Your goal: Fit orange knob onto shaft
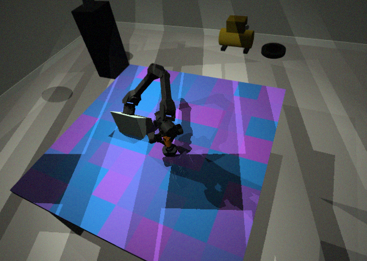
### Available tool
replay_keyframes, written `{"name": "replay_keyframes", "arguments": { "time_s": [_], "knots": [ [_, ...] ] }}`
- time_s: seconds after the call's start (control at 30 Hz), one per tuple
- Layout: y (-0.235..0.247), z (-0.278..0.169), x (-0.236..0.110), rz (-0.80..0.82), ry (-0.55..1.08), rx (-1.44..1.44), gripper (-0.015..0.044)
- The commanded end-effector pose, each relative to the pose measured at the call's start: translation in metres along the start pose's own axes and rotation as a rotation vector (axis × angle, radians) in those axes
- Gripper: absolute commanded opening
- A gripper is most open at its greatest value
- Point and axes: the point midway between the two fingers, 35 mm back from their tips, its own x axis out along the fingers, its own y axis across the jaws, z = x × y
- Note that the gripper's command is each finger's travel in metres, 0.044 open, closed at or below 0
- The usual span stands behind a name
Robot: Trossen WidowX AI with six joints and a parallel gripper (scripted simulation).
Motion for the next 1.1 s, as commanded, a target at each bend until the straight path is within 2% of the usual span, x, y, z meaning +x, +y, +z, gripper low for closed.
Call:
{"name": "replay_keyframes", "arguments": {
  "time_s": [0.0,1.07],
  "knots": [
    [0.0004,0.0005,0.0015,-0.001,0.0,-0.086,0.0],
    [0.0003,0.0006,-0.0011,-0.001,0.0,-0.033,0.0]
  ]
}}
